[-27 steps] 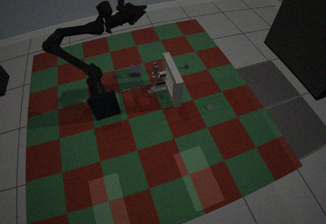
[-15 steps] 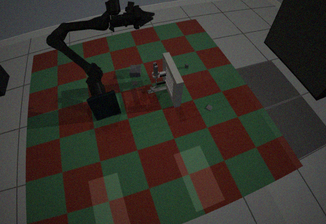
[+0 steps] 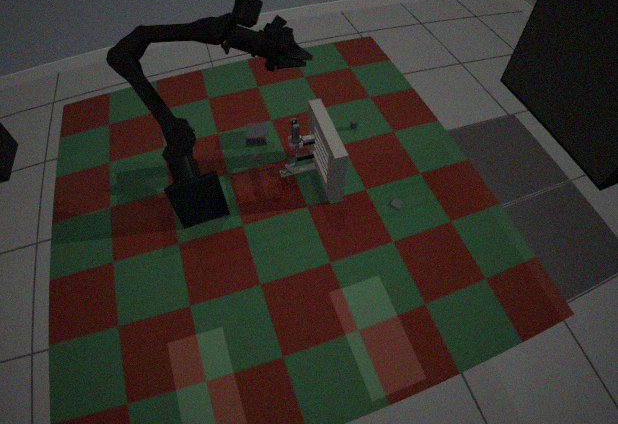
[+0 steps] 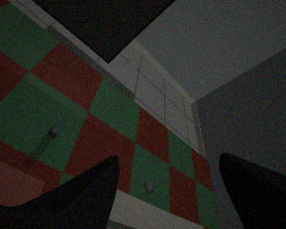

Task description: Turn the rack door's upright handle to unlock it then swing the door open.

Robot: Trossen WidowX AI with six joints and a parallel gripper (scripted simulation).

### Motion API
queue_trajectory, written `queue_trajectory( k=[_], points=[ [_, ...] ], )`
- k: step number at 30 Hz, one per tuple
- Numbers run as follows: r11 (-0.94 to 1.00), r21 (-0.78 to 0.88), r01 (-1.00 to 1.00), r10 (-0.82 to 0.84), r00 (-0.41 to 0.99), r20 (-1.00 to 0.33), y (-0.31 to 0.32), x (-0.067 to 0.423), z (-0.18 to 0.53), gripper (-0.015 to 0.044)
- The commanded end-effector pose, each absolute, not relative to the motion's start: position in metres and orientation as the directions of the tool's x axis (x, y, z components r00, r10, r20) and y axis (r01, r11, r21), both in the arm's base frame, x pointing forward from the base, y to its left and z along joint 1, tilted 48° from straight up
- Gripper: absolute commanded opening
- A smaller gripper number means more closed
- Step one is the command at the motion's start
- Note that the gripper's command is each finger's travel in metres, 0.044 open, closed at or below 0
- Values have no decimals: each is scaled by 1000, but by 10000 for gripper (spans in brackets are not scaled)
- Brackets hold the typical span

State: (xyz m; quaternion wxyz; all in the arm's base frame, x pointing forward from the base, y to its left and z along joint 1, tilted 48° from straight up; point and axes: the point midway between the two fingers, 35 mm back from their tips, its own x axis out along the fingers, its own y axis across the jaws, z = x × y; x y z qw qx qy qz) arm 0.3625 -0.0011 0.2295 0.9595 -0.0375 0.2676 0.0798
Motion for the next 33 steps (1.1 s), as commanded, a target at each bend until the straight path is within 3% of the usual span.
queue_trajectory(
  k=[1, 17, 33],
  points=[
    [978, -3, -210, 165, 780, -604, -2, 365, 212, 288],
    [937, 209, -280, 319, 444, -837, -8, 355, 148, 288],
    [837, 507, -207, 534, 98, -840, -10, 333, 115, 288]
  ],
)
